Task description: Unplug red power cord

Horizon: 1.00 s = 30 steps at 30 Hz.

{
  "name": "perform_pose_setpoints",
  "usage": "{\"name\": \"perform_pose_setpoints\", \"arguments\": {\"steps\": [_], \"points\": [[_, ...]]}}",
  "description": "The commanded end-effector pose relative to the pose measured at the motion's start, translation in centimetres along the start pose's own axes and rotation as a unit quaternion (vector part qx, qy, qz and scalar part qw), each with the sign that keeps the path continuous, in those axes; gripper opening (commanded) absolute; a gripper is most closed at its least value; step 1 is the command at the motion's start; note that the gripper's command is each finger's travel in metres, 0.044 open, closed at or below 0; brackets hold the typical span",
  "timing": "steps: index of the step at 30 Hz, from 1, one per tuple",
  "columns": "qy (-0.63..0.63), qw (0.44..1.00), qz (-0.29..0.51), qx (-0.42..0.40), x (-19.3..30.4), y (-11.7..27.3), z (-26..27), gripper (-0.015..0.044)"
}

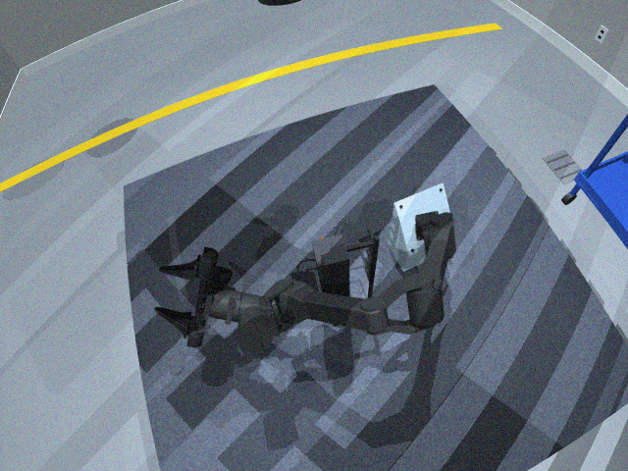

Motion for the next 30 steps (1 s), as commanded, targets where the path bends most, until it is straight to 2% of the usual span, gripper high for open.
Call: {"name": "perform_pose_setpoints", "arguments": {"steps": [1,9,20,30], "points": [[0.004,1.0,-0.001,0.001,0.0,0.0,0.0,0.0374],[0.217,0.972,-0.071,0.054,0.0,-0.4,1.0,0.0164],[0.445,0.872,-0.137,0.15,-0.3,-0.1,3.2,0.016],[0.569,0.773,-0.164,0.229,-0.6,0.6,5.6,0.016]]}}
Point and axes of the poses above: the point midway between the two fingers, 35 mm back from their tips, its own y axis back along the fingers, its own z axis across the jaws, x = y × z, the point moved 5 cm from there along y, back along the fingers, and after that the axes turned 5 degrees about -y, right-handed, at the moved point
